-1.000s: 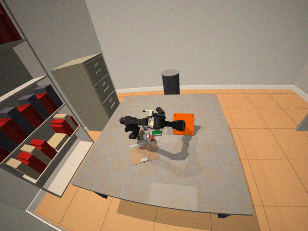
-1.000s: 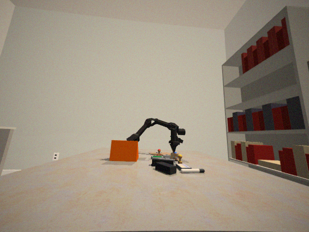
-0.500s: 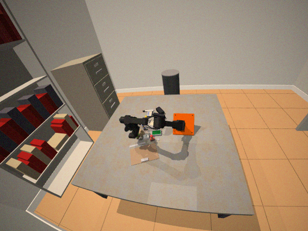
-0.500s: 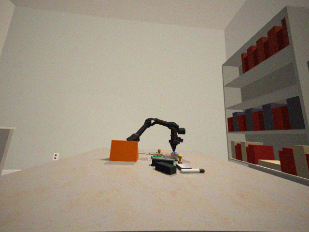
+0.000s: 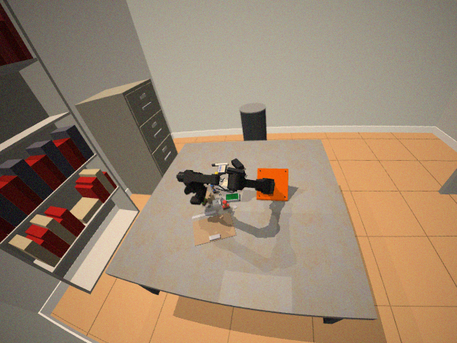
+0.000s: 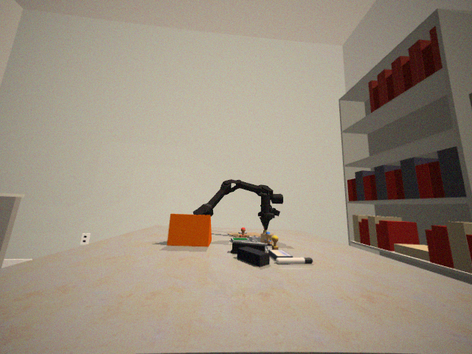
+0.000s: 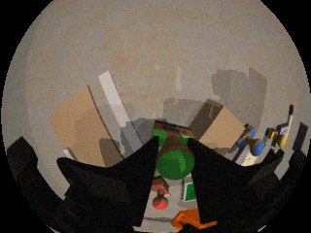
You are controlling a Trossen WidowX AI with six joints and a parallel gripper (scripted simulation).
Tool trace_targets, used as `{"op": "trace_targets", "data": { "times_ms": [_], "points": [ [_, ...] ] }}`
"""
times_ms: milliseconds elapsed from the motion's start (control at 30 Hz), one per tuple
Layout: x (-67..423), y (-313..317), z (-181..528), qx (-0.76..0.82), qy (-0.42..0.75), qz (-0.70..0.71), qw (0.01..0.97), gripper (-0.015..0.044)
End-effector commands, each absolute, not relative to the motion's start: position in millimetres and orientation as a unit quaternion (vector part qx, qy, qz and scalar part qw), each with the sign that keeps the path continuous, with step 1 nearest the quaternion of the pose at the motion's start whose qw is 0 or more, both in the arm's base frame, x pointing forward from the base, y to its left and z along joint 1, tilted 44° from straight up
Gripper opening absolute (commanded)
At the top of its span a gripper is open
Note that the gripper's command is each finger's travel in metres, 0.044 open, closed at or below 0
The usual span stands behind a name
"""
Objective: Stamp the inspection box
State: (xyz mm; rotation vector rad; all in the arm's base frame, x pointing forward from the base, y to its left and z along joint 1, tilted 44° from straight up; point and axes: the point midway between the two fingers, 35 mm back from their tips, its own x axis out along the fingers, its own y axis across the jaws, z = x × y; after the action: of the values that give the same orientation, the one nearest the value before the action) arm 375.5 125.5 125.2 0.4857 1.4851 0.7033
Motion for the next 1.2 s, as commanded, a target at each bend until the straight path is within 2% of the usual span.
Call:
{"op": "trace_targets", "data": {
  "times_ms": [0, 1167],
  "points": [
    [377, 124, 128, 0.211, 0.653, 0.312, 0.657, 0.0],
    [377, 112, 141, 0.211, 0.653, 0.312, 0.657, 0.0]
  ]
}}
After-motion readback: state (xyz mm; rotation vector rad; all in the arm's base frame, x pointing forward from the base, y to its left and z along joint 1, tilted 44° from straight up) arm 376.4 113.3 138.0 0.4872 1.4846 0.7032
